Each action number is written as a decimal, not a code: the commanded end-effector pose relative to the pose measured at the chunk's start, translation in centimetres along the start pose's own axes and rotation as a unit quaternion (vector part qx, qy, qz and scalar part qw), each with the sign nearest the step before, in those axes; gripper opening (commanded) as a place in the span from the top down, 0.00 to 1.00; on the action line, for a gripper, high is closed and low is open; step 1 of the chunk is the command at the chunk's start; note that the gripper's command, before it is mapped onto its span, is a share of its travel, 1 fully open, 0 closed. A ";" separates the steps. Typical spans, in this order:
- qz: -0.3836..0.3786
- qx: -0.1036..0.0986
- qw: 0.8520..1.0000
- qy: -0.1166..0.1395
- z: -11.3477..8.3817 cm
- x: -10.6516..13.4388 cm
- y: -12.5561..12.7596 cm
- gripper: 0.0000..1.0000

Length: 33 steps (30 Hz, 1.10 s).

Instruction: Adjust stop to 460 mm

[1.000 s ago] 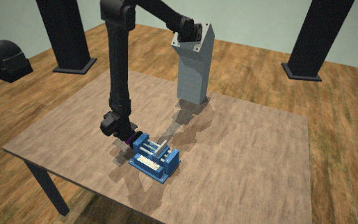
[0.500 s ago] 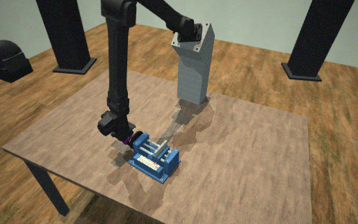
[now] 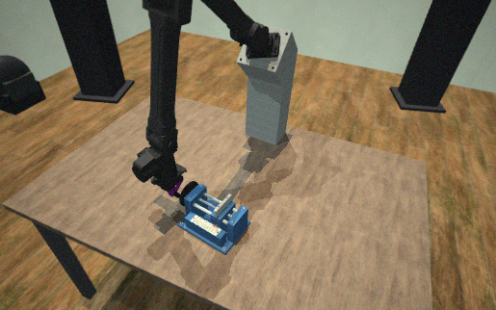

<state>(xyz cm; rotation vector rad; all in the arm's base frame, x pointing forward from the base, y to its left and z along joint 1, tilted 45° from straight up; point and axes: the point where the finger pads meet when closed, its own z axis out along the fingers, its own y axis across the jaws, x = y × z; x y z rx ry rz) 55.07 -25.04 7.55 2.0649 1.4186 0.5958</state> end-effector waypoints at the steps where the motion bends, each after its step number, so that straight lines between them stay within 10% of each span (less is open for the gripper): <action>1: 0.001 -0.047 0.999 -0.003 -3.3 -0.5 3.1 0.94; 33: -0.002 -0.032 0.999 -0.003 -4.0 -0.5 -5.1 0.94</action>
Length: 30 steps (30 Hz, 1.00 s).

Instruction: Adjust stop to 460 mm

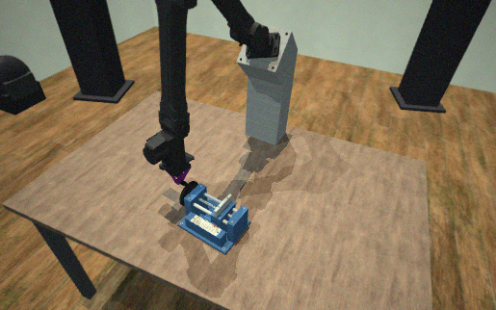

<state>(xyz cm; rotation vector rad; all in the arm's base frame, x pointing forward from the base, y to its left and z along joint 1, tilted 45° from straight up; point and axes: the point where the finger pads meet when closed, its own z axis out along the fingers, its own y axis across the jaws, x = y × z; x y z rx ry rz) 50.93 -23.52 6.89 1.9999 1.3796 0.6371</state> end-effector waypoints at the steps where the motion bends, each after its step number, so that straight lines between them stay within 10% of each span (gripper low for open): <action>1: 0.001 0.005 1.000 -0.002 -1.6 -0.5 -1.2 0.94; 30: 0.003 0.026 1.000 -0.001 0.4 -0.4 -5.1 0.94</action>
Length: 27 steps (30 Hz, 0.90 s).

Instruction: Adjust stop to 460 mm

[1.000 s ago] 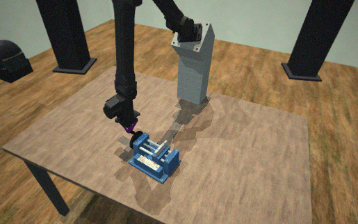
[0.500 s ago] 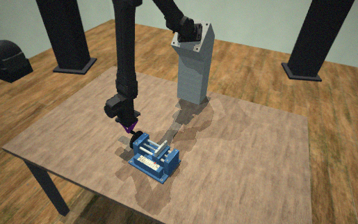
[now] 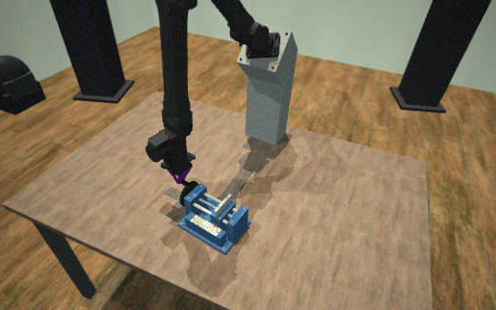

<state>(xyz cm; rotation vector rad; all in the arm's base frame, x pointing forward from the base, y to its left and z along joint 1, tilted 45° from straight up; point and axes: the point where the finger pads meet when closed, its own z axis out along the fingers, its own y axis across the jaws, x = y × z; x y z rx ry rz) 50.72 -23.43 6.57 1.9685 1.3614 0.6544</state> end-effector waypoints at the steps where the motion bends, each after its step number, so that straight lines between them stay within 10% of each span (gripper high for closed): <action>1: 0.005 0.044 0.999 0.000 0.2 -0.4 -4.8 0.94; 27: 0.003 0.038 0.999 0.002 1.8 0.2 -6.2 0.94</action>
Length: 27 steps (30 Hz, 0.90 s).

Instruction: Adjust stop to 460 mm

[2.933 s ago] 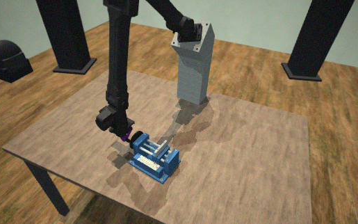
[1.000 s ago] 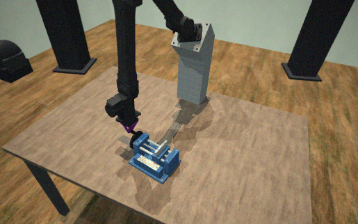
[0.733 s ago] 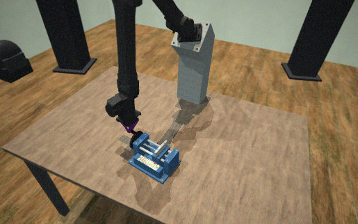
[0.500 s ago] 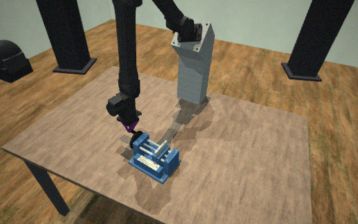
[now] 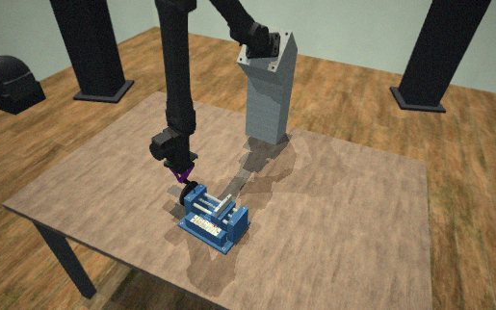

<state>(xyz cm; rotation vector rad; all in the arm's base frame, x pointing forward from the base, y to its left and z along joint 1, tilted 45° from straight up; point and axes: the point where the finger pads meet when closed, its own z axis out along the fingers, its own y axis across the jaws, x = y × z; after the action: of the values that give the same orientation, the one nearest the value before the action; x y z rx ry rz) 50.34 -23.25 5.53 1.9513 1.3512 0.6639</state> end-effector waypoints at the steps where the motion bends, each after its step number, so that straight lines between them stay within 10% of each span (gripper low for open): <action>1: 0.004 0.049 0.999 0.003 1.4 0.3 -5.3 0.94; 27: 0.005 0.059 0.998 0.004 4.9 0.6 -5.8 0.94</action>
<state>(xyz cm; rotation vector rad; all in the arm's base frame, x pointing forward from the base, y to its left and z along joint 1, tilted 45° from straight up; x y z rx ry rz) 52.21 -23.72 1.66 1.9785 1.3676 0.6521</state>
